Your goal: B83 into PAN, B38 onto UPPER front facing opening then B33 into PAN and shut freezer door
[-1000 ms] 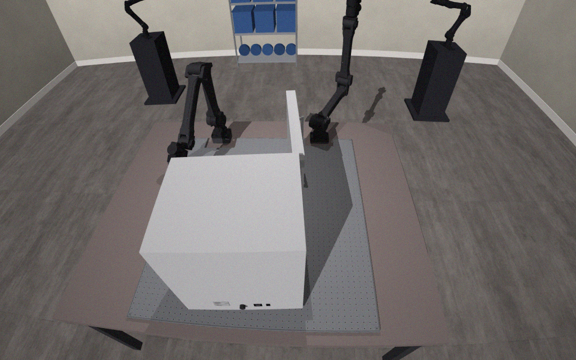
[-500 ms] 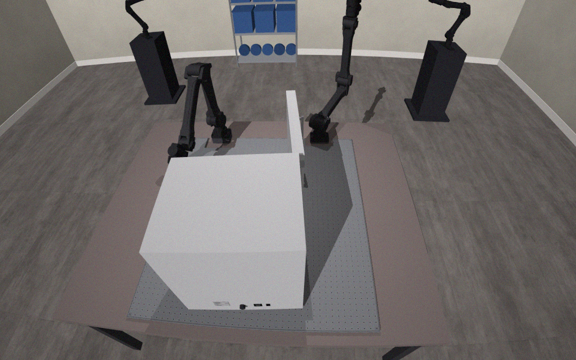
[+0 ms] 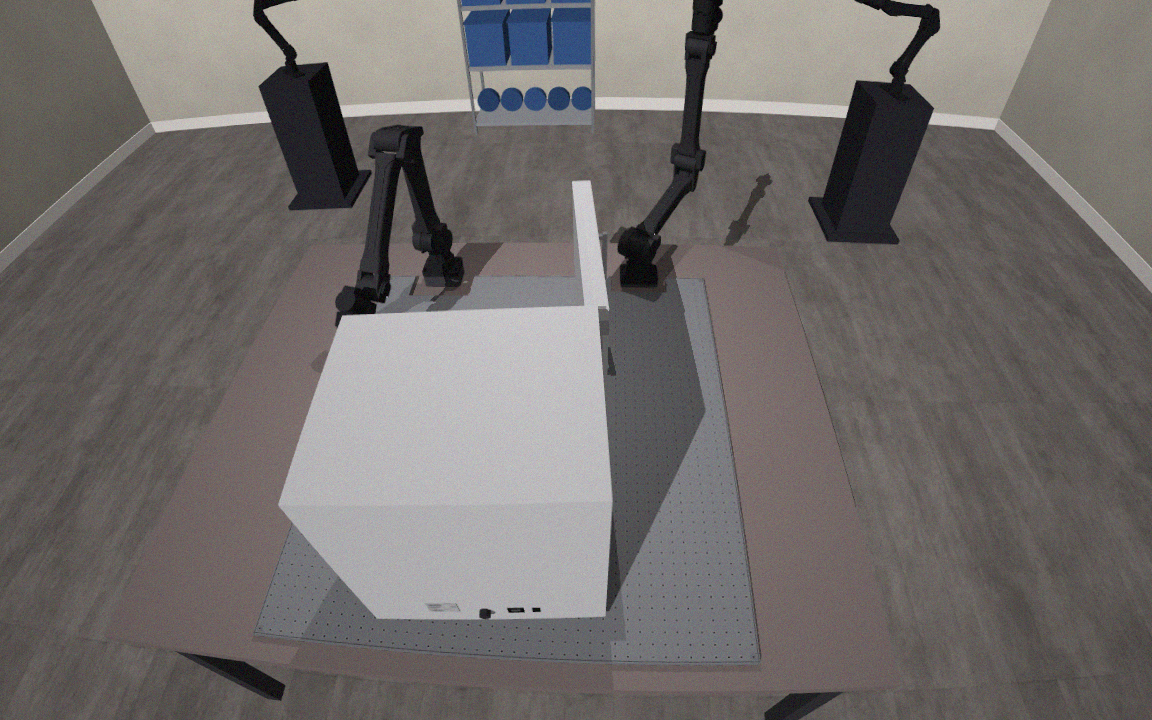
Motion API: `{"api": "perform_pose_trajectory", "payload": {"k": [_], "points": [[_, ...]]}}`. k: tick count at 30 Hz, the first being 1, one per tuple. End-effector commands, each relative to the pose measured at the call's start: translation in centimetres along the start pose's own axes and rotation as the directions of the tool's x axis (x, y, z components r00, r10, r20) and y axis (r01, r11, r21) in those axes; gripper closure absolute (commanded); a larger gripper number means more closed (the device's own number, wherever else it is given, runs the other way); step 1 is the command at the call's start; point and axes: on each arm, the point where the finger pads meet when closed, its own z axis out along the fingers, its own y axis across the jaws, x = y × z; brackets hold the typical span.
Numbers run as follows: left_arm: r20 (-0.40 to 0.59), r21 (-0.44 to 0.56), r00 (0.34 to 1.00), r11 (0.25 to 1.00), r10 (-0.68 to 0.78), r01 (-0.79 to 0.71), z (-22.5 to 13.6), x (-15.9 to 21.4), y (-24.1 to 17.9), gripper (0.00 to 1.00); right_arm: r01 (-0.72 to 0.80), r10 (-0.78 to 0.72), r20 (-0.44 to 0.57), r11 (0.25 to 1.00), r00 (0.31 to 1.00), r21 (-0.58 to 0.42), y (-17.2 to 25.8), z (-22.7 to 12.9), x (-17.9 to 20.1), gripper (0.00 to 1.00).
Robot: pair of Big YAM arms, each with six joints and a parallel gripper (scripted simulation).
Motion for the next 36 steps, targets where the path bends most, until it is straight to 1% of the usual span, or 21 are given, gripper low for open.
{"api": "perform_pose_trajectory", "payload": {"k": [1,16,17,23,24,25,28,31,34,36], "points": [[-0.037,-0.002,0.999,1.000,-0.013,0.012,0.1,1.3,0.1,1.00,0.026,-0.025,0.064,1.000,0.998,-0.011,0.6,0.2,-2.7,0.23],[-0.037,-0.002,0.999,1.000,-0.013,0.012,0.1,1.3,0.1,1.00,0.026,-0.025,0.064,1.000,0.998,-0.011,0.6,0.2,-2.7,0.23],[-0.037,-0.002,0.999,1.000,-0.013,0.012,0.1,1.3,0.1,1.00,0.018,-0.018,0.019,1.000,1.000,-0.015,0.8,0.6,0.1,0.23],[-0.037,-0.002,0.999,1.000,-0.013,0.012,0.1,1.3,0.1,1.00,0.018,-0.017,0.019,1.000,1.000,-0.015,0.8,0.7,0.7,0.23],[-0.037,-0.002,0.999,1.000,-0.013,0.012,0.1,1.3,0.1,1.00,0.025,-0.024,0.066,1.000,0.998,-0.009,0.7,0.0,-1.9,0.23],[-0.037,-0.002,0.999,1.000,-0.013,0.012,0.1,1.3,0.1,1.00,0.027,-0.026,0.081,1.000,0.996,-0.008,0.6,0.0,-2.9,0.23],[-0.037,-0.002,0.999,1.000,-0.013,0.012,0.1,1.3,0.1,1.00,0.026,-0.026,0.084,1.000,0.996,-0.007,0.5,0.0,-3.5,0.23],[-0.037,-0.002,0.999,1.000,-0.013,0.012,0.1,1.3,0.1,1.00,0.022,-0.022,0.065,1.000,0.998,-0.008,0.6,-0.1,-2.5,0.23],[-0.037,-0.002,0.999,1.000,-0.013,0.012,0.1,1.3,0.1,1.00,0.016,-0.016,0.033,1.000,0.999,-0.010,0.8,0.1,-0.3,0.23],[-0.037,-0.002,0.999,1.000,-0.013,0.012,0.1,1.3,0.1,1.00,0.015,-0.015,0.032,1.000,0.999,-0.010,0.8,0.1,-0.2,0.23]]}}
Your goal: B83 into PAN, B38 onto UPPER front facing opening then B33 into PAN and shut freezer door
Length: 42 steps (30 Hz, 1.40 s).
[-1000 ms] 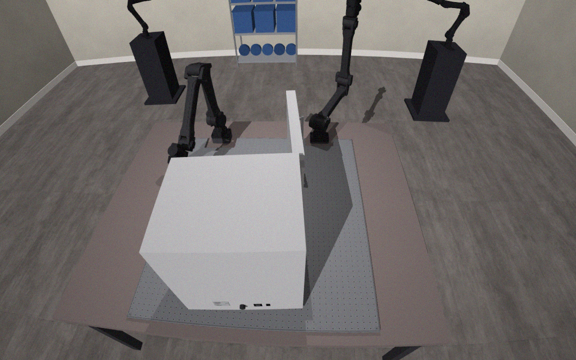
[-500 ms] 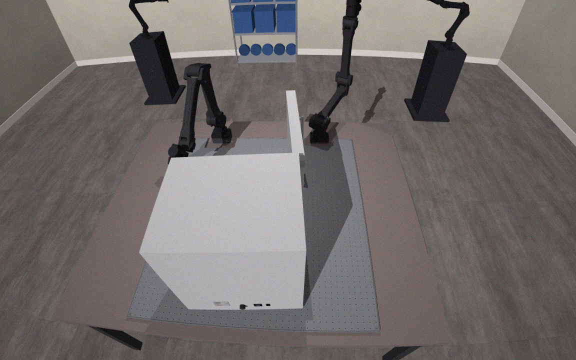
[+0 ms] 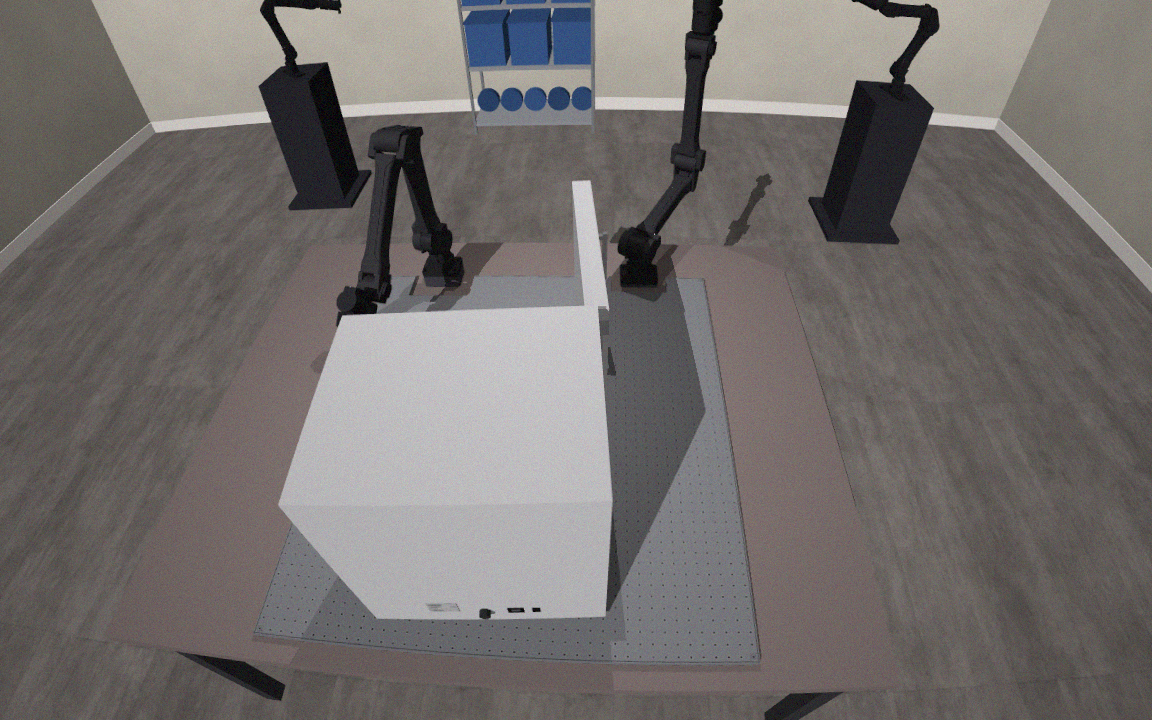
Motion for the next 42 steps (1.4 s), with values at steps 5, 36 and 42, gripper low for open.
{"api": "perform_pose_trajectory", "payload": {"k": [5,36,42], "points": [[-0.037,-0.002,0.999,1.000,-0.013,0.012,0.1,1.3,0.1,1.00,0.011,-0.011,0.010,1.000,1.000,-0.012,0.8,0.6,0.6,0.23],[-0.037,-0.002,0.999,1.000,-0.013,0.012,0.1,1.3,0.1,1.00,0.011,-0.010,0.009,1.000,1.000,-0.012,0.8,3.0,4.8,0.23],[-0.037,-0.002,0.999,1.000,-0.013,0.012,0.1,1.3,0.1,1.00,0.022,-0.022,0.089,1.000,0.996,-0.003,0.3,2.9,0.1,0.23]]}}
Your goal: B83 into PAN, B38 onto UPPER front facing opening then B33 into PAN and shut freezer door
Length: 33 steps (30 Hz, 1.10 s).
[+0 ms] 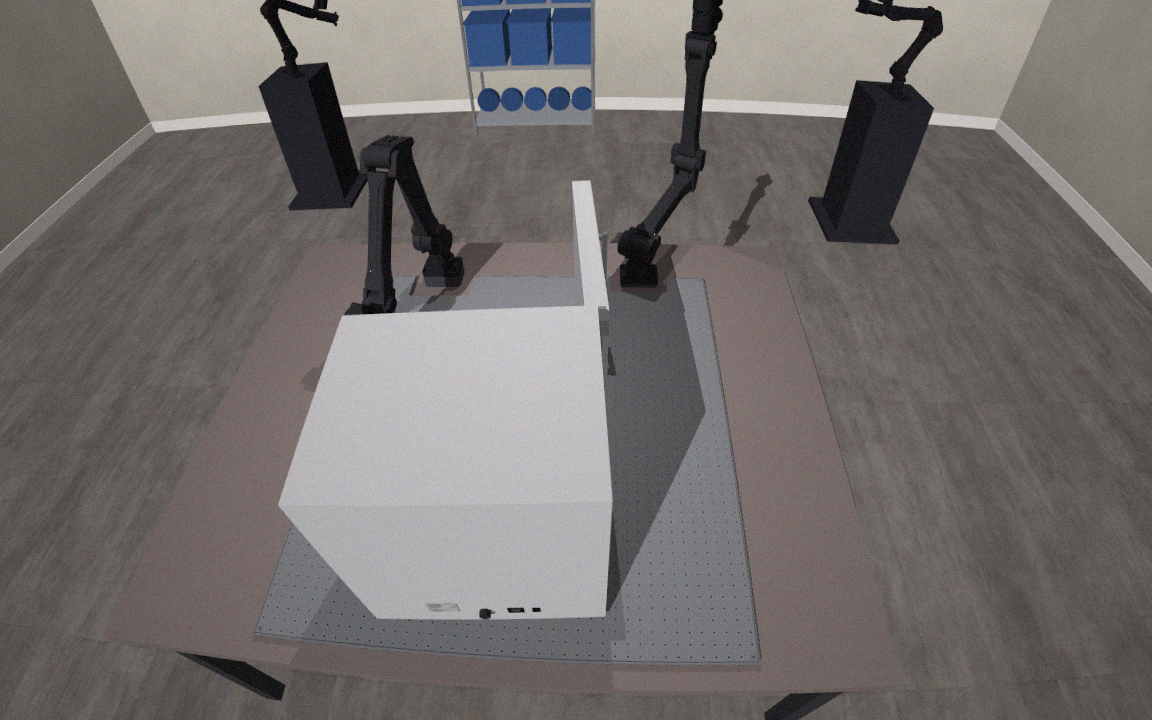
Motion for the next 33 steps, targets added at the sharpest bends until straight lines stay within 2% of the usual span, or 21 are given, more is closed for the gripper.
{"api": "perform_pose_trajectory", "payload": {"k": [1,5,7,17,28,31,33], "points": [[-0.037,-0.002,0.999,1.000,-0.013,0.012,0.1,1.3,0.1,1.00,0.022,-0.022,0.092,1.000,0.996,-0.002,0.3,0.1,-4.9,0.23],[-0.037,-0.002,0.999,1.000,-0.013,0.012,0.1,1.3,0.1,1.00,0.018,-0.018,0.075,1.000,0.997,-0.003,0.3,0.1,-4.7,0.23],[-0.037,-0.002,0.999,1.000,-0.013,0.012,0.1,1.3,0.1,1.00,0.010,-0.010,0.051,1.000,0.999,0.003,-0.1,0.0,-2.8,0.23],[-0.037,-0.002,0.999,1.000,-0.013,0.012,0.1,1.3,0.1,1.00,0.014,-0.014,0.065,1.000,0.998,-0.002,0.3,0.9,-3.1,0.23],[-0.037,-0.002,0.999,1.000,-0.013,0.012,0.1,1.3,0.1,1.00,0.012,-0.012,0.052,1.000,0.999,-0.003,0.4,1.1,-1.7,0.23],[-0.037,-0.002,0.999,1.000,-0.013,0.012,0.1,1.3,0.1,1.00,0.015,-0.015,0.073,1.000,0.997,-0.001,0.4,0.6,-2.7,0.23],[-0.037,-0.002,0.999,1.000,-0.013,0.012,0.1,1.3,0.1,1.00,0.012,-0.012,0.052,1.000,0.999,-0.003,0.4,1.1,-1.5,0.23]]}}
